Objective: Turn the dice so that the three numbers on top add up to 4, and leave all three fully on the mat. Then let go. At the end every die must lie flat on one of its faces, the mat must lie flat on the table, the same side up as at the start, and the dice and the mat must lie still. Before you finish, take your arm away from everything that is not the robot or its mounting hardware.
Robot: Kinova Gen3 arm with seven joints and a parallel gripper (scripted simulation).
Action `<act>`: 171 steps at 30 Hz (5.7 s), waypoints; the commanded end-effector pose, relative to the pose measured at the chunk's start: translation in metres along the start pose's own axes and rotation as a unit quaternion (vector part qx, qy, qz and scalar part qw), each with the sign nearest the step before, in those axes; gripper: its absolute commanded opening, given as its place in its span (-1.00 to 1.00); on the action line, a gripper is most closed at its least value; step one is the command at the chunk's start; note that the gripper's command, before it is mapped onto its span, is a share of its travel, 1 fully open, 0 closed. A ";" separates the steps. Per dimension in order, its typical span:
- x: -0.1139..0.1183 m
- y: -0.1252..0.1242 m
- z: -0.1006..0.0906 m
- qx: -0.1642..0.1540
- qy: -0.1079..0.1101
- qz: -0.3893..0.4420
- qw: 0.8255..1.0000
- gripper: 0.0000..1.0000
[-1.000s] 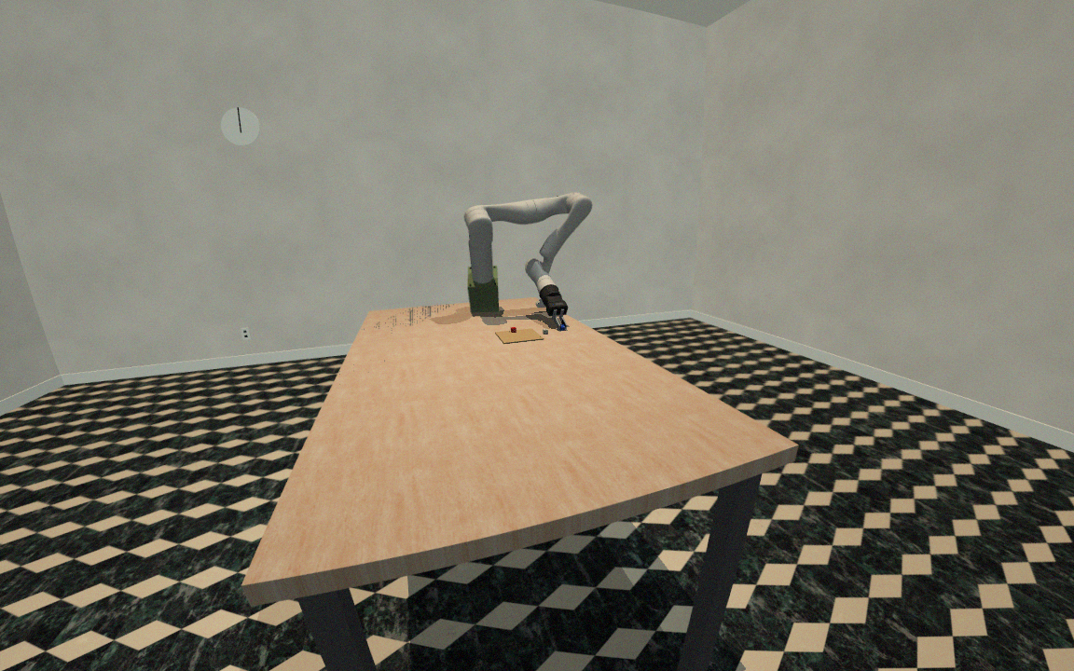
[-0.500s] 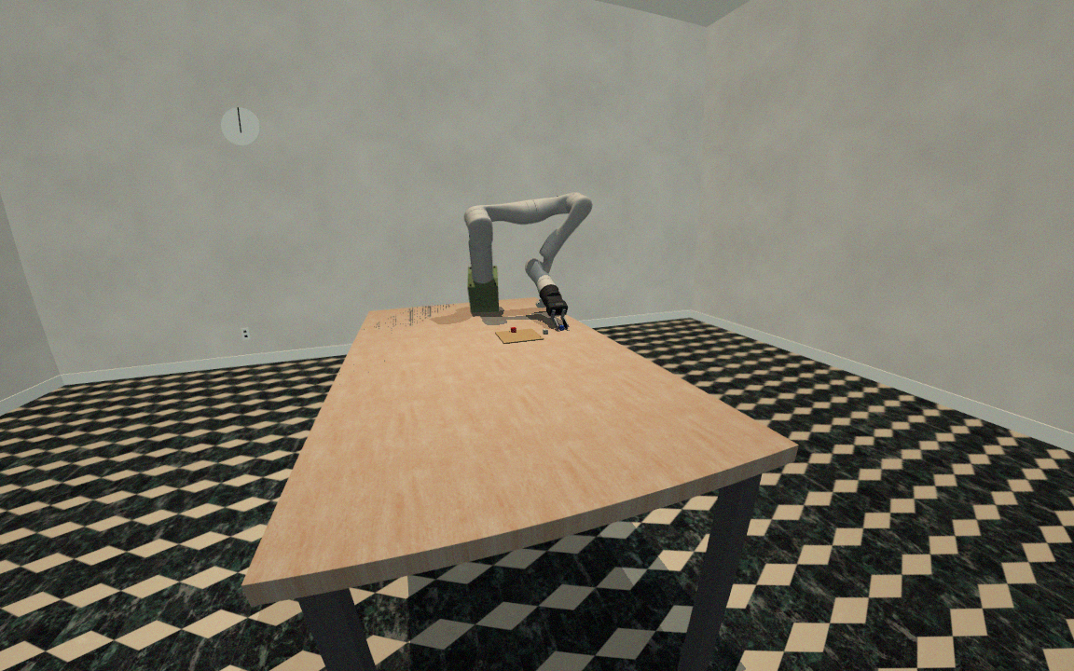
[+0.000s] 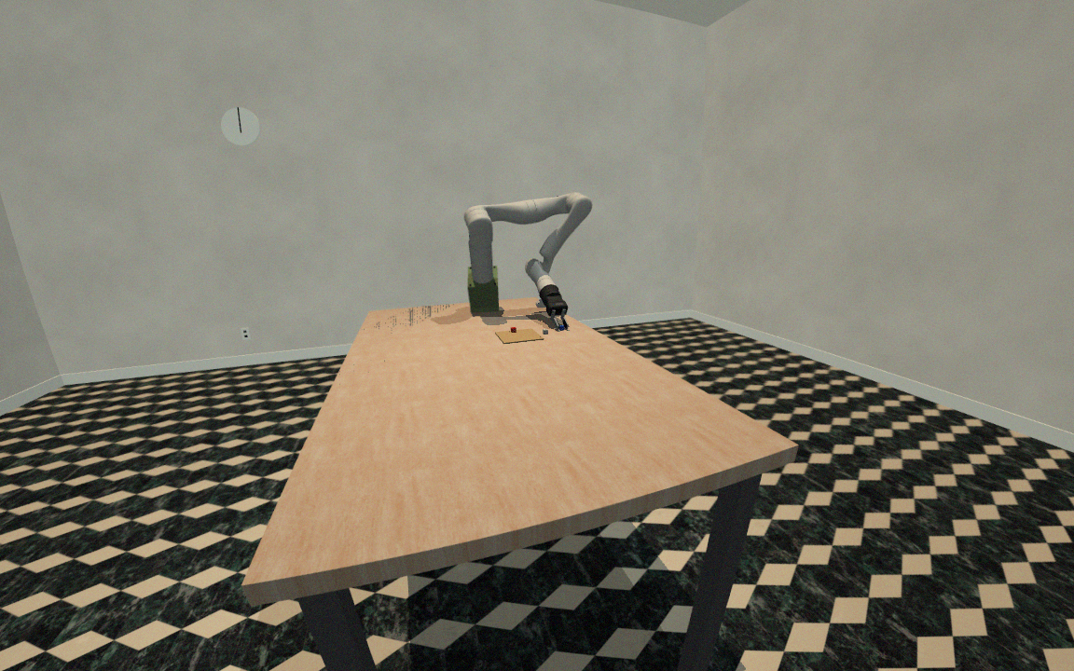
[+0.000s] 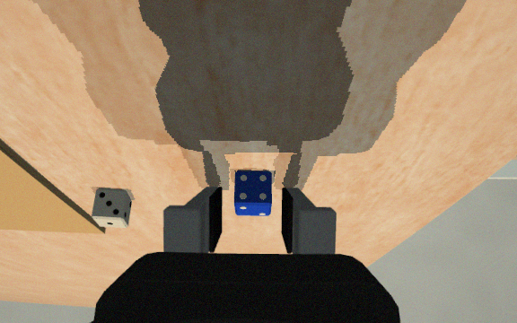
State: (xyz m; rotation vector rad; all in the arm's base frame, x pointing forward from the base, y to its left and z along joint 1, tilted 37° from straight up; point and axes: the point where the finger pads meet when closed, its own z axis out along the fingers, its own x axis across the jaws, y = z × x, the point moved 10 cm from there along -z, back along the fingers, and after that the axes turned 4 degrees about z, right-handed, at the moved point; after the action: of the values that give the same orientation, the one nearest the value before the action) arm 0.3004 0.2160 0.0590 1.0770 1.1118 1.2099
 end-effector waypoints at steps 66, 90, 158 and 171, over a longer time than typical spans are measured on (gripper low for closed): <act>0.002 0.032 -0.067 0.000 0.000 0.000 1.000 0.27; 0.005 0.056 -0.078 0.009 -0.001 0.000 1.000 0.27; 0.012 0.183 -0.012 0.441 -0.033 -0.001 0.897 0.27; 0.013 0.194 -0.001 0.483 -0.038 -0.002 0.875 0.27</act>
State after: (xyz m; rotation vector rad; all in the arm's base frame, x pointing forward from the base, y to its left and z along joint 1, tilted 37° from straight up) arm 0.2680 0.2403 0.2459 1.8136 1.7198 0.5412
